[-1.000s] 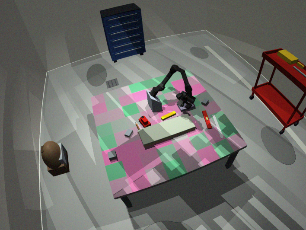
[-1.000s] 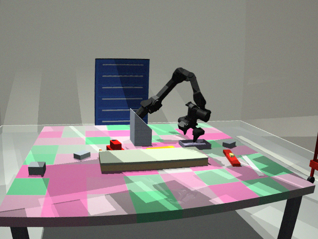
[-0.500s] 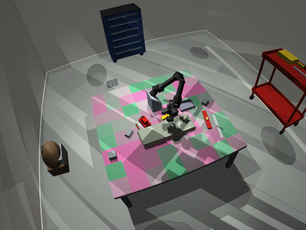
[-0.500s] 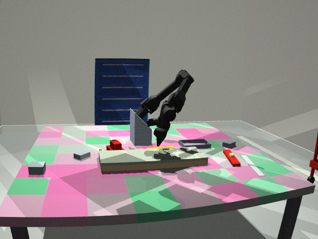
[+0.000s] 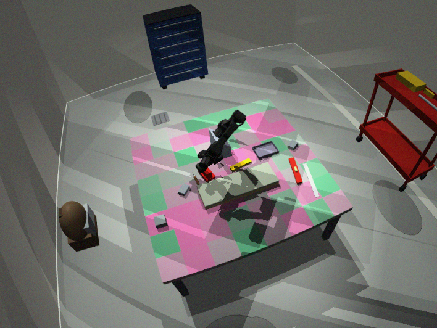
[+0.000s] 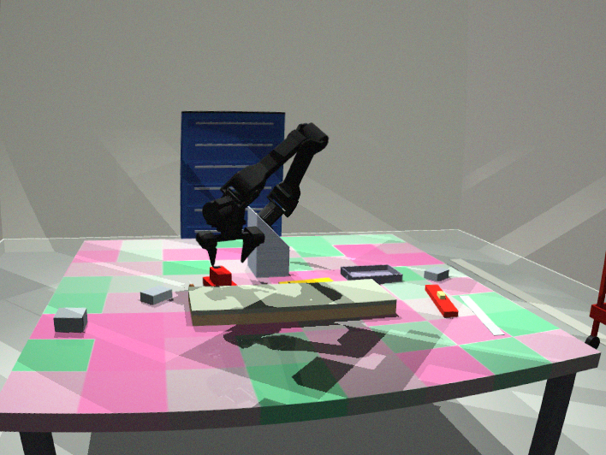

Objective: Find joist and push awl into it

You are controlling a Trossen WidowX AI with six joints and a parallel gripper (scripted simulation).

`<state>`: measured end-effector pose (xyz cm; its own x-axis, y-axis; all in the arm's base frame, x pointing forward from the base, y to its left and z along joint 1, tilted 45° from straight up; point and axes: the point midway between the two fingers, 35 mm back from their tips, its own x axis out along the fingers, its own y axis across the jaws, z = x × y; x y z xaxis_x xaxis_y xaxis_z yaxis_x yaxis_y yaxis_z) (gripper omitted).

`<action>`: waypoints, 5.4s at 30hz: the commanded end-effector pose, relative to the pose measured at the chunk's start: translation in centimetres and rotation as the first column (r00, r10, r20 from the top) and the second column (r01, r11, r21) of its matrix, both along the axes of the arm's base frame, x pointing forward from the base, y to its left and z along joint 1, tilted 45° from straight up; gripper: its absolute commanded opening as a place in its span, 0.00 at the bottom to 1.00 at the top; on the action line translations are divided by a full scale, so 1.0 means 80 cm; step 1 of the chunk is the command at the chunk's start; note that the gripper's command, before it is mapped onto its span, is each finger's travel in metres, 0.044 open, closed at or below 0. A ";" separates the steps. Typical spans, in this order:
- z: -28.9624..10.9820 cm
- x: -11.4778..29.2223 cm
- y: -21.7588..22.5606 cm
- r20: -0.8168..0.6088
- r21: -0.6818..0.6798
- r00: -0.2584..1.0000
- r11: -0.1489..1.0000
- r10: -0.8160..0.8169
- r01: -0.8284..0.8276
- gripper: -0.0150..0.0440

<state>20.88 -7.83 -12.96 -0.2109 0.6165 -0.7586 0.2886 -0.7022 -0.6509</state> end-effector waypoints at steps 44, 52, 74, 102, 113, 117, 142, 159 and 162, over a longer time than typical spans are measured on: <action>-0.060 -0.025 0.022 -0.082 0.003 0.995 0.998 -0.064 0.064 1.00; -0.067 -0.025 0.028 -0.082 0.004 0.995 0.998 -0.064 0.065 0.91; -0.067 -0.025 0.028 -0.082 0.004 0.995 0.998 -0.064 0.065 0.56; 0.023 -0.020 -0.065 0.017 0.025 1.000 1.000 0.013 -0.014 0.25; 0.015 0.011 -0.075 0.341 0.033 0.906 0.960 0.251 -0.279 0.25; 0.013 0.022 -0.078 0.448 0.007 0.831 0.928 0.329 -0.372 0.25; 0.006 0.093 -0.099 0.786 -0.432 0.012 0.563 0.618 -0.705 0.25; 0.007 0.141 -0.112 0.572 -0.803 -0.607 0.229 0.552 -0.550 0.25; 0.008 0.149 -0.114 0.501 -0.855 -0.695 0.172 0.516 -0.489 0.25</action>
